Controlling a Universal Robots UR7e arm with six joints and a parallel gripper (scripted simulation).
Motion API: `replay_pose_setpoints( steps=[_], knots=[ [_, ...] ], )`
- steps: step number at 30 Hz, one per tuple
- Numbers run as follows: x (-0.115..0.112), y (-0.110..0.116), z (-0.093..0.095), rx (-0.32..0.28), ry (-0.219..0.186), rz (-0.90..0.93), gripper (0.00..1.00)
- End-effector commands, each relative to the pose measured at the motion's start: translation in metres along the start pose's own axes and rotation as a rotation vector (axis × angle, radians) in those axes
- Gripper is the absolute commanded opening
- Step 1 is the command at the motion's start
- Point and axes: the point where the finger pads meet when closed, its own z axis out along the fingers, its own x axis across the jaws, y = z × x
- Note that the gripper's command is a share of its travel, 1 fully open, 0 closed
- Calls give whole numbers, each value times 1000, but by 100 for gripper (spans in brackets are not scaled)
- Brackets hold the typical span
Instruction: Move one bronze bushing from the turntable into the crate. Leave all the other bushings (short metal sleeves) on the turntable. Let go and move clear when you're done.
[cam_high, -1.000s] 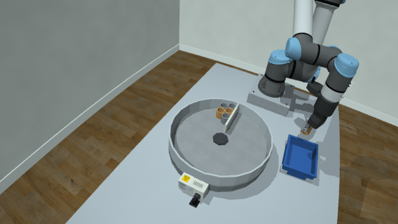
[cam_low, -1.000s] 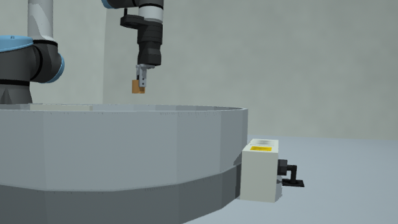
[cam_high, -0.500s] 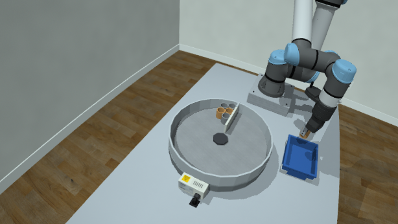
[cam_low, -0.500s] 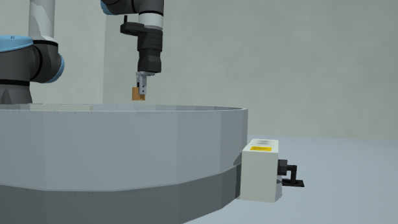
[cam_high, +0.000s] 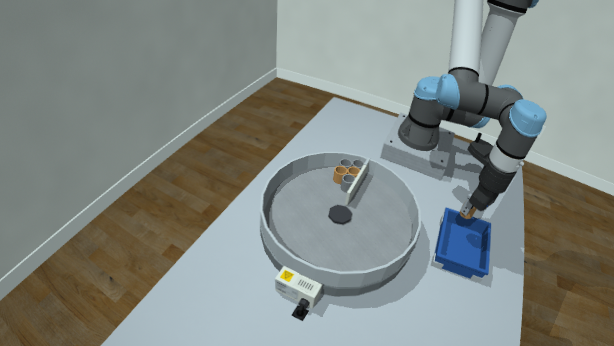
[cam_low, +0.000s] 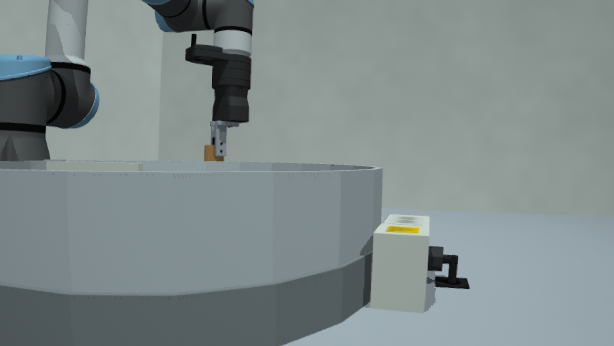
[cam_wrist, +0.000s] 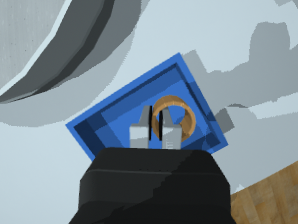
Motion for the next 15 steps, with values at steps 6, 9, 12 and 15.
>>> replay_pose_setpoints(
  steps=[6,9,12,15],
  knots=[
    [0,1,9,-1,-2,0,0],
    [0,1,9,-1,-2,0,0],
    [0,2,18,-1,-1,0,0],
    [0,3,33,0,-2,1,0]
  ],
)
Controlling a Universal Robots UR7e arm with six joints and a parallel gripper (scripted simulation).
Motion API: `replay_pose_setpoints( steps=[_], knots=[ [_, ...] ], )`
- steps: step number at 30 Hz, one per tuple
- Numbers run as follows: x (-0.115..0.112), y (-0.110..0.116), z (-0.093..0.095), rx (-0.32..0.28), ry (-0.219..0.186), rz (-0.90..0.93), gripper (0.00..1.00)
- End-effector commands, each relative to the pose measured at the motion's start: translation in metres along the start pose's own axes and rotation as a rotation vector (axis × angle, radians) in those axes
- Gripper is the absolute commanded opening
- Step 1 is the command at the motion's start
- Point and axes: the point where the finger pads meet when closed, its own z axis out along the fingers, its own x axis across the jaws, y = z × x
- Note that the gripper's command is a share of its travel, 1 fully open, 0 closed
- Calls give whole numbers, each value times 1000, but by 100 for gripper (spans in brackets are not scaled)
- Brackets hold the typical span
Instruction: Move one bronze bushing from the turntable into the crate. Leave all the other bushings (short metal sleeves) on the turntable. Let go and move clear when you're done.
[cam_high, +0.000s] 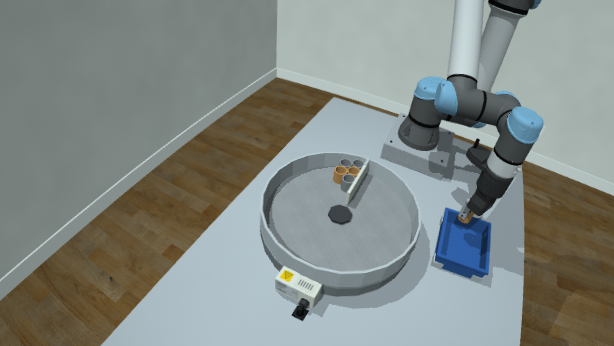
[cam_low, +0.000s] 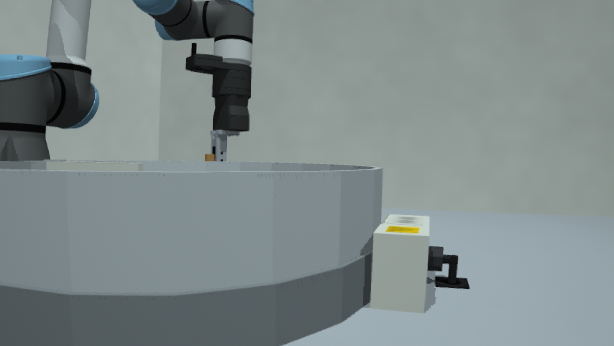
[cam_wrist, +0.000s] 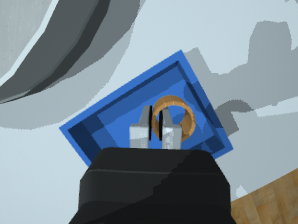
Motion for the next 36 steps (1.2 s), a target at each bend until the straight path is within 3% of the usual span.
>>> replay_pose_setpoints(
  steps=[1,36],
  knots=[
    [0,2,16,-1,-1,0,0],
    [0,2,33,-1,-1,0,0]
  ],
)
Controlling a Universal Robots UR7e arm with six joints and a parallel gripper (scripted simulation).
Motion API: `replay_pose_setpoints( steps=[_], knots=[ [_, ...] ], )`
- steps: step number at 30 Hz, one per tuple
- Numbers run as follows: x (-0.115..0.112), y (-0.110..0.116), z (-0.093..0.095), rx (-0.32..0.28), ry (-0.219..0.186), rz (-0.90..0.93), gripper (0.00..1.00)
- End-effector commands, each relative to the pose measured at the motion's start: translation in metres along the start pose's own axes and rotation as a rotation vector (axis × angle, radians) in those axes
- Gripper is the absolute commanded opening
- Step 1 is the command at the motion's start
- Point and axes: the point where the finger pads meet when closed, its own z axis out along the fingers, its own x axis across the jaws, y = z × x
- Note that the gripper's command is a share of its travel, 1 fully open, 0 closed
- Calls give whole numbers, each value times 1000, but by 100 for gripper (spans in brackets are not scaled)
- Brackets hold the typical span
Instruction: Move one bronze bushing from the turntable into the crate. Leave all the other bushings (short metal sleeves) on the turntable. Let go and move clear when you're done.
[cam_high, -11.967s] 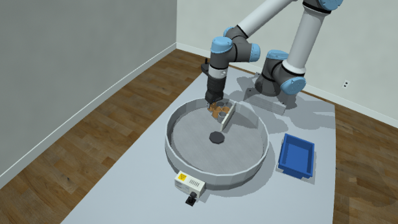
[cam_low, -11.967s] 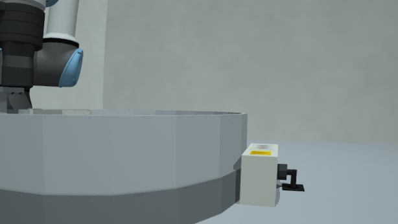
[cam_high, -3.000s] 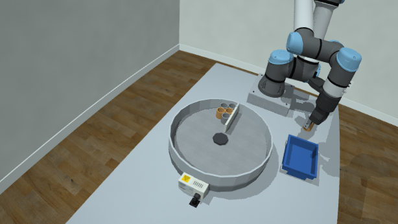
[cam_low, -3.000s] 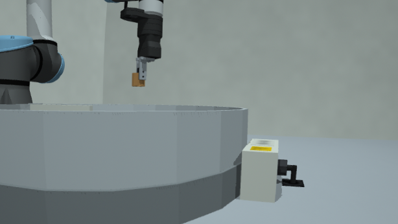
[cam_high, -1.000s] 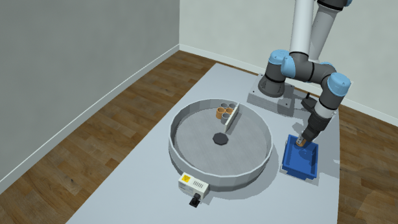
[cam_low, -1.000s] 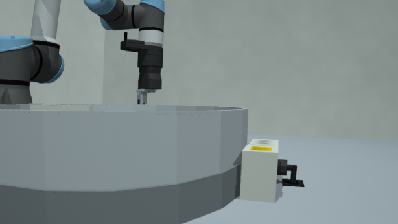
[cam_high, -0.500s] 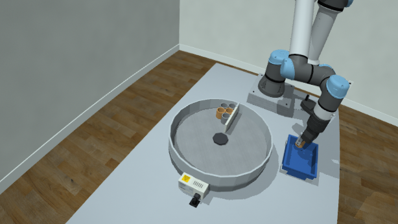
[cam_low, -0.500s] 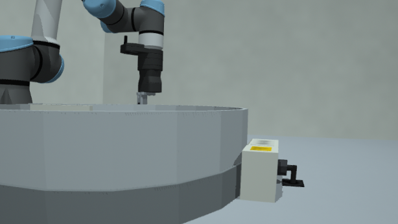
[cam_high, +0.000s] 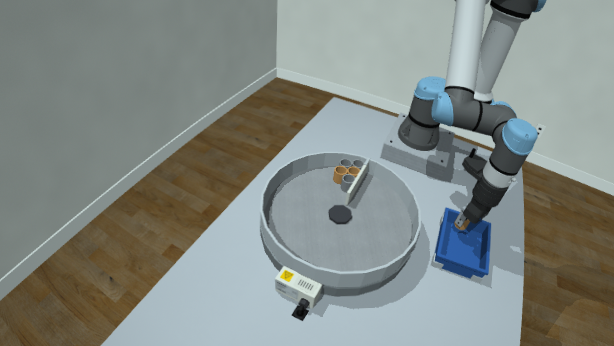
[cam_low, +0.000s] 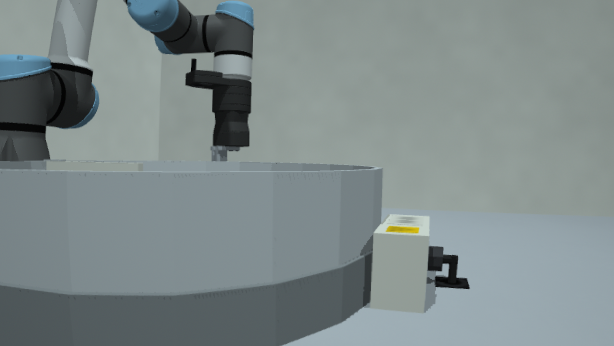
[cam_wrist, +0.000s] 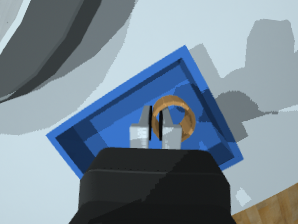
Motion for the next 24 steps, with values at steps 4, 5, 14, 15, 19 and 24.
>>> replay_pose_setpoints(
  steps=[4,5,14,15,19,24],
  knots=[
    [0,0,3,-1,-1,0,0],
    [0,0,3,-1,-1,0,0],
    [0,0,10,-1,-1,0,0],
    [0,0,12,-1,-1,0,0],
    [0,0,12,-1,-1,0,0],
    [0,0,12,-1,-1,0,0]
  ],
)
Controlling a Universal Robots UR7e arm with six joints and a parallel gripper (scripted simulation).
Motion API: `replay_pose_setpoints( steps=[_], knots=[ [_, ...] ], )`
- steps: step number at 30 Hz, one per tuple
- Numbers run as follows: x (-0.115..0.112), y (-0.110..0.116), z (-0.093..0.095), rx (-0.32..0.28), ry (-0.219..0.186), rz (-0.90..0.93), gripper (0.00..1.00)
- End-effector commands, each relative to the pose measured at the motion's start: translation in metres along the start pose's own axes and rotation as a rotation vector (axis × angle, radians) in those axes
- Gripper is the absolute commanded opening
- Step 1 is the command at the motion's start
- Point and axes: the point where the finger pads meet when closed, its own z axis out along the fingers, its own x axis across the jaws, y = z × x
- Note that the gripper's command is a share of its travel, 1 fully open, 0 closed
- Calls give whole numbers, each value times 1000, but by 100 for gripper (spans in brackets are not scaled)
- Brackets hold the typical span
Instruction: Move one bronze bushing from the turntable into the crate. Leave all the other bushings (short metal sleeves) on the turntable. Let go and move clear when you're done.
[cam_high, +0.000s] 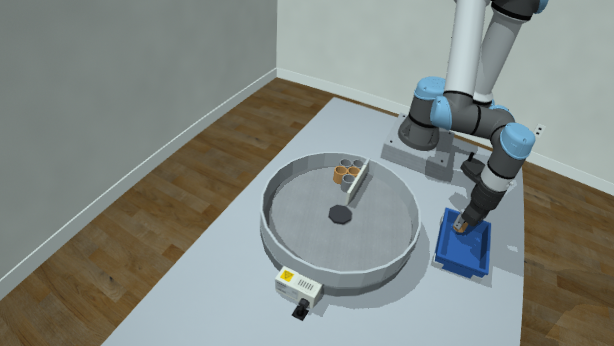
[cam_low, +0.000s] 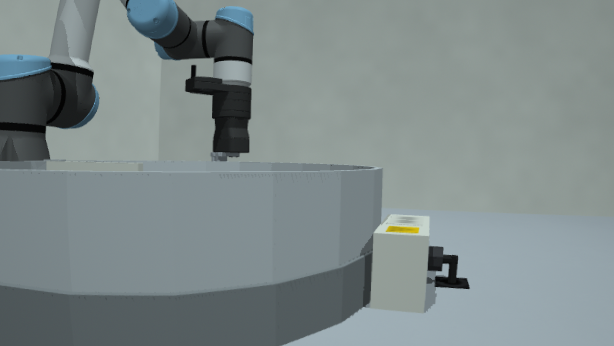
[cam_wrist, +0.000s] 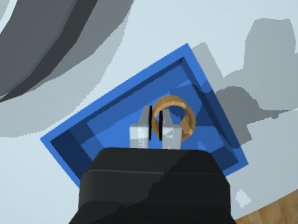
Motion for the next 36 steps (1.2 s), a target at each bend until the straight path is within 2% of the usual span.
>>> replay_pose_setpoints(
  steps=[1,8,20,25,36],
  knots=[
    [0,0,0,-1,-1,0,0],
    [0,0,9,-1,-1,0,0],
    [0,0,9,-1,-1,0,0],
    [0,0,17,-1,-1,0,0],
    [0,0,17,-1,-1,0,0]
  ],
)
